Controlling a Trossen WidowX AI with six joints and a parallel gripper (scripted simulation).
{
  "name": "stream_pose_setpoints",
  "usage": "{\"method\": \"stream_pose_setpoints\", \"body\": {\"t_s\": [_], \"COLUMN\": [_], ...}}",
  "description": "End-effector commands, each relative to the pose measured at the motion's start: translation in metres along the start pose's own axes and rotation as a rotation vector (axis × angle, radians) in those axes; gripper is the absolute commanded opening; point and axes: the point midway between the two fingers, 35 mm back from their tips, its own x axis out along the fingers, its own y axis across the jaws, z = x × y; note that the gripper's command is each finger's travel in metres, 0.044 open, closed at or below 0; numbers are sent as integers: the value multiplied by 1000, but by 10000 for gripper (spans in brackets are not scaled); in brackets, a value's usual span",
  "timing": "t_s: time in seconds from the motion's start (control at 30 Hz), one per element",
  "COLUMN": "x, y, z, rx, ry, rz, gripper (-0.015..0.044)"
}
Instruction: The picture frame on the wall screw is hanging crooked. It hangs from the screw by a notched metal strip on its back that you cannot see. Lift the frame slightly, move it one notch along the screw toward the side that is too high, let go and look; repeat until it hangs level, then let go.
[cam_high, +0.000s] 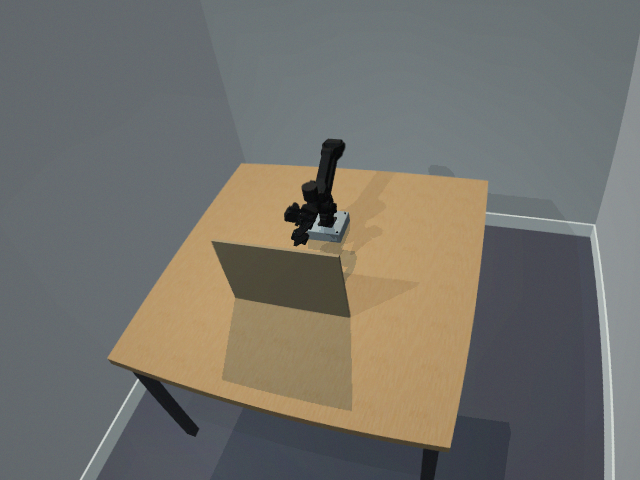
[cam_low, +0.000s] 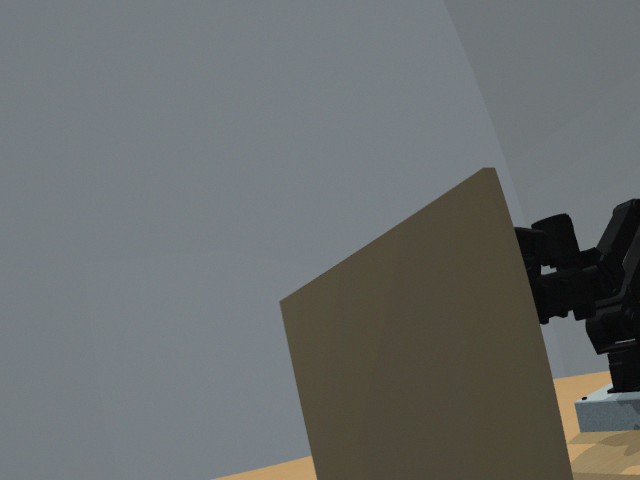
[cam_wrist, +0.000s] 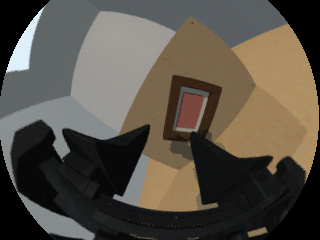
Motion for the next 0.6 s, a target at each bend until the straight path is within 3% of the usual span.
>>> {"method": "stream_pose_setpoints", "body": {"t_s": [0.0,0.37,0.57], "x": [14,63,66], "y": [2,-6,-8], "z": [2,-2,-2], "rx": [-4,-5,-5], "ry": [-6,-16,-16], "rz": [0,22,23], "gripper": [260,260,260]}}
